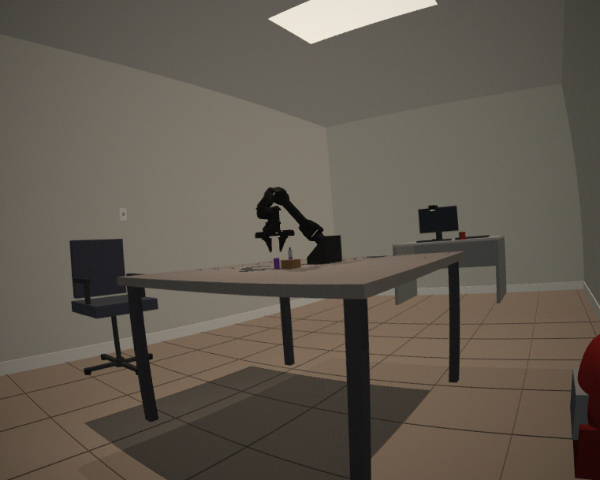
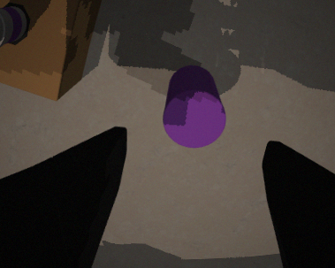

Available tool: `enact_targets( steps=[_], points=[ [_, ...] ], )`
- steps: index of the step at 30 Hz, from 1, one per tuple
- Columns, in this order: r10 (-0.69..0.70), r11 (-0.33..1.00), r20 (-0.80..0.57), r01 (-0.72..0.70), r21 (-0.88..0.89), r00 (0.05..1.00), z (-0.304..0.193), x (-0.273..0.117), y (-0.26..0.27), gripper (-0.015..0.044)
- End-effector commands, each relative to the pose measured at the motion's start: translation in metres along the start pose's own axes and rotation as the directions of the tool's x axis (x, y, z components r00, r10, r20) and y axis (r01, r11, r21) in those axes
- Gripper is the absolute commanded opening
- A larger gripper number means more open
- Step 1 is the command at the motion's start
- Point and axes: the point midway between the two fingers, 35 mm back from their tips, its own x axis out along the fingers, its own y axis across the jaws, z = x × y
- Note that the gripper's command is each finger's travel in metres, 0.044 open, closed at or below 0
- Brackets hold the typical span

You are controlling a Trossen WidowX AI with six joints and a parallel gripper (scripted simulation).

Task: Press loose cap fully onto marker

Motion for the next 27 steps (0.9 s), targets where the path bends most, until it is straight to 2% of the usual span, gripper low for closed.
enact_targets(
  steps=[1, 27],
  points=[
    [-0.005, 1.0, -0.014, 0.004, -0.01, 1.0, -0.003, 0.014, 0.001, 0.0241],
    [-0.005, 1.0, -0.013, 0.004, -0.01, 1.0, -0.003, 0.05, 0.0, 0.0241]
  ],
)
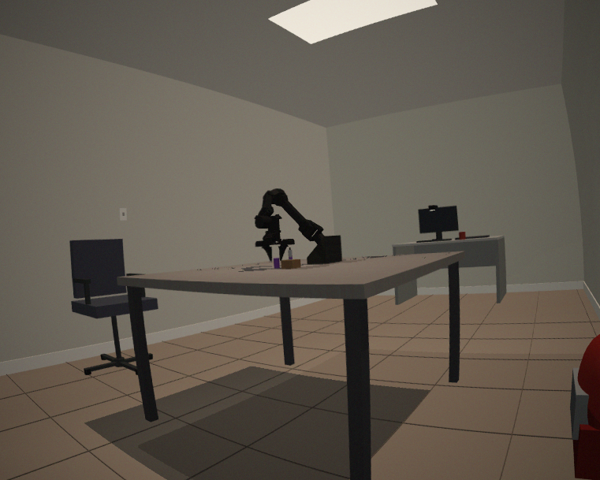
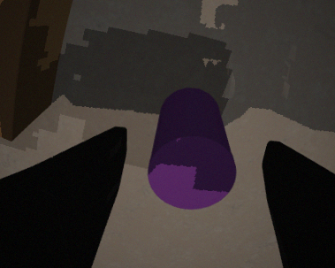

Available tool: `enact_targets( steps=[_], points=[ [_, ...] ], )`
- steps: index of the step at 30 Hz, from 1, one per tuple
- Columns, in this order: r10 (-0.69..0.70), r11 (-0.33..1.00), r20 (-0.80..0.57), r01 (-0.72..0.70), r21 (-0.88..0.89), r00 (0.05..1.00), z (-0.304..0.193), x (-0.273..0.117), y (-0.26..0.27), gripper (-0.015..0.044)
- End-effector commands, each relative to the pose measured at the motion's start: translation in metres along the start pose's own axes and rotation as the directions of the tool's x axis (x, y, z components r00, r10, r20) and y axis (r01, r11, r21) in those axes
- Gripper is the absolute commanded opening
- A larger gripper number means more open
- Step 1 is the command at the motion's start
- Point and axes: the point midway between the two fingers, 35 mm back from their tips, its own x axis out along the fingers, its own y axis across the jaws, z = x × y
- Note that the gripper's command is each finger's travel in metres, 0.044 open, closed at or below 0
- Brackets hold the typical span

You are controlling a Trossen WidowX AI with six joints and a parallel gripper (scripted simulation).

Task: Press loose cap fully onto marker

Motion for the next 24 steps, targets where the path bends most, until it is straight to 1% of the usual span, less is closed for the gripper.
enact_targets(
  steps=[1, 13, 16, 24],
  points=[
    [-0.003, 1.0, -0.012, 0.002, -0.012, 1.0, -0.003, 0.009, 0.002, 0.0241],
    [-0.005, 1.0, -0.013, 0.005, -0.012, 1.0, -0.004, 0.024, 0.001, 0.0241],
    [-0.005, 1.0, -0.013, 0.005, -0.012, 1.0, -0.004, 0.024, 0.001, 0.0162],
    [-0.005, 1.0, -0.013, 0.005, -0.012, 1.0, -0.004, 0.024, 0.001, 0.0109]
  ],
)
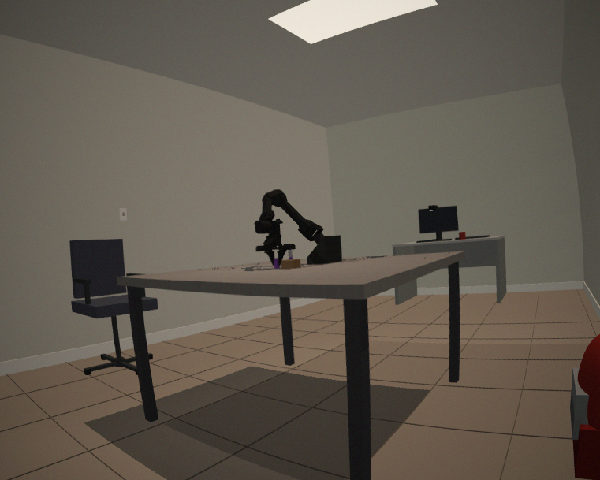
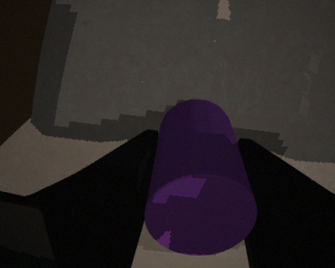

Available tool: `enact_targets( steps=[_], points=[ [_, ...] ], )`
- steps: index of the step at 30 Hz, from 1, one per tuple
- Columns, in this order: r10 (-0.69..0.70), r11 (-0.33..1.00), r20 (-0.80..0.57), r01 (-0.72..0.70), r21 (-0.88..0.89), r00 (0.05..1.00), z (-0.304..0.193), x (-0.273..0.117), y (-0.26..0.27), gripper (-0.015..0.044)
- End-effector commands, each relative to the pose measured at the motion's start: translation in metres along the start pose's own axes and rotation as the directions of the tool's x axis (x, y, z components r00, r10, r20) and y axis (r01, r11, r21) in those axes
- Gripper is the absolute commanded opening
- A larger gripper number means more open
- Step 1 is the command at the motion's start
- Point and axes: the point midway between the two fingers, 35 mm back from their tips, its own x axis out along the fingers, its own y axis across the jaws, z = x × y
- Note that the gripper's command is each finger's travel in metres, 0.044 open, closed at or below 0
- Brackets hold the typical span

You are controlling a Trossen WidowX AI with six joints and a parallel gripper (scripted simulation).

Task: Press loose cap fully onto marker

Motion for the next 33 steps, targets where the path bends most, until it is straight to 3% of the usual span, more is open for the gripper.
enact_targets(
  steps=[1, 6, 33],
  points=[
    [-0.004, 1.0, -0.004, 0.003, -0.005, 1.0, -0.001, 0.001, 0.0, 0.0102],
    [-0.019, 1.0, 0.028, 0.018, 0.024, 0.999, 0.005, -0.004, -0.001, 0.0],
    [-0.001, 1.0, -0.003, 0.001, -0.005, 1.0, 0.001, -0.06, 0.001, 0.0]
  ],
)
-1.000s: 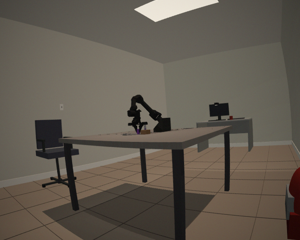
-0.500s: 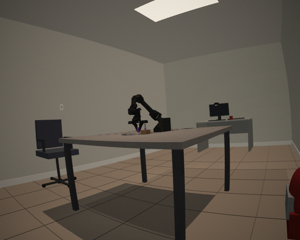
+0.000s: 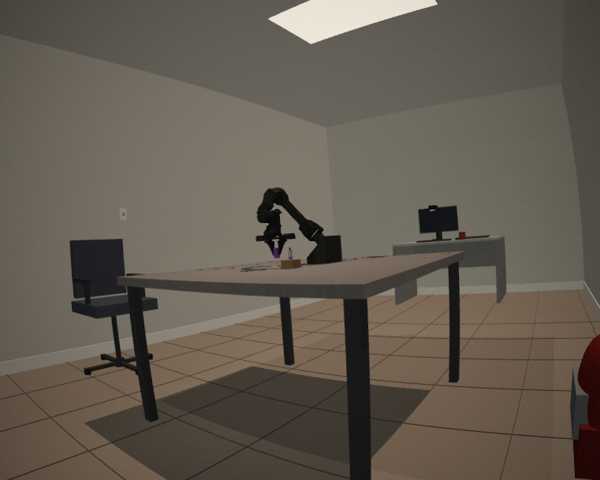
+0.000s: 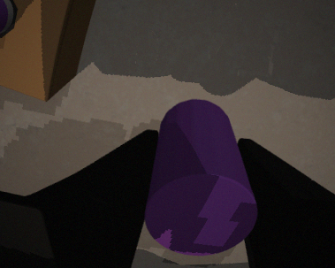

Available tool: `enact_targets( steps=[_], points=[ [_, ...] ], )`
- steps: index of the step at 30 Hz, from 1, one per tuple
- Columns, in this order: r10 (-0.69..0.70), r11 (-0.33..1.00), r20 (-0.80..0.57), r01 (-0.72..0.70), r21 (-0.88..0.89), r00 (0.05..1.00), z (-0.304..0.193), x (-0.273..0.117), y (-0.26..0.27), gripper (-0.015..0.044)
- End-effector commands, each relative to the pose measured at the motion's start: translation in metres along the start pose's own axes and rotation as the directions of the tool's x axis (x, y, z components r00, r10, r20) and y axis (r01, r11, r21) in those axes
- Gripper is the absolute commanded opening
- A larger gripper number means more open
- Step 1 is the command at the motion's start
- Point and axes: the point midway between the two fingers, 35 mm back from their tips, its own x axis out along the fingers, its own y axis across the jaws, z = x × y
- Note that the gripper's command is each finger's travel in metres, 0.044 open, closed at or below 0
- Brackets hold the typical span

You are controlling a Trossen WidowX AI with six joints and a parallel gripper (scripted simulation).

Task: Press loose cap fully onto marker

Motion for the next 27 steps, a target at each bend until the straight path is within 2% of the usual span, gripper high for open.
enact_targets(
  steps=[1, 27],
  points=[
    [-0.001, 1.0, 0.012, 0.001, 0.01, 1.0, 0.001, -0.011, -0.003, 0.0],
    [0.015, 1.0, 0.018, -0.015, 0.007, 1.0, 0.034, -0.049, 0.058, 0.0]
  ],
)
